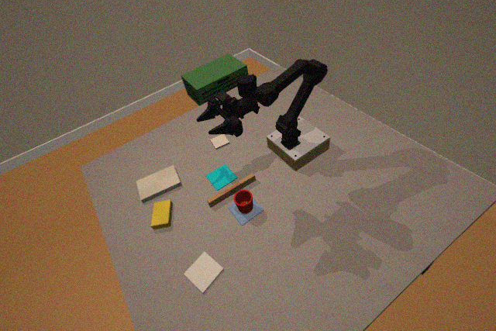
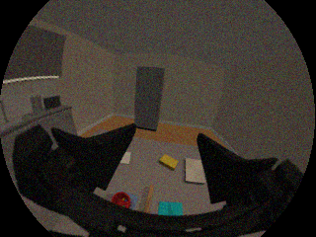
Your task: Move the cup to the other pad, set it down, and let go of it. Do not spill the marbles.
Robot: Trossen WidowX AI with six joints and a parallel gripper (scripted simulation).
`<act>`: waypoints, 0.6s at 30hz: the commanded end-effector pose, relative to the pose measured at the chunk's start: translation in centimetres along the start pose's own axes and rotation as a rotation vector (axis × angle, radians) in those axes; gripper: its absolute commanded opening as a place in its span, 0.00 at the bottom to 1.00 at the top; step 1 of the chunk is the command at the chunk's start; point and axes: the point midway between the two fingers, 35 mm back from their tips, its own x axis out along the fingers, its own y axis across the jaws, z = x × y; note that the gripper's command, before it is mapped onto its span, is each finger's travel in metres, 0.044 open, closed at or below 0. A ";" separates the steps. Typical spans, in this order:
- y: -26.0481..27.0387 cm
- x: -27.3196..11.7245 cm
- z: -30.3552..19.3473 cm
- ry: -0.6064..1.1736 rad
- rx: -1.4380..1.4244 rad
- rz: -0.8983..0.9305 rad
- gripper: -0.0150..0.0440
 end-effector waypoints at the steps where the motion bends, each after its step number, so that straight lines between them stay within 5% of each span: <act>1: 0.1 0.2 -0.3 0.014 0.013 0.003 0.89; 10: 5.1 3.0 -13.8 0.731 0.546 -0.084 0.50; 18: 8.3 -0.5 -22.3 1.225 0.782 -0.458 0.50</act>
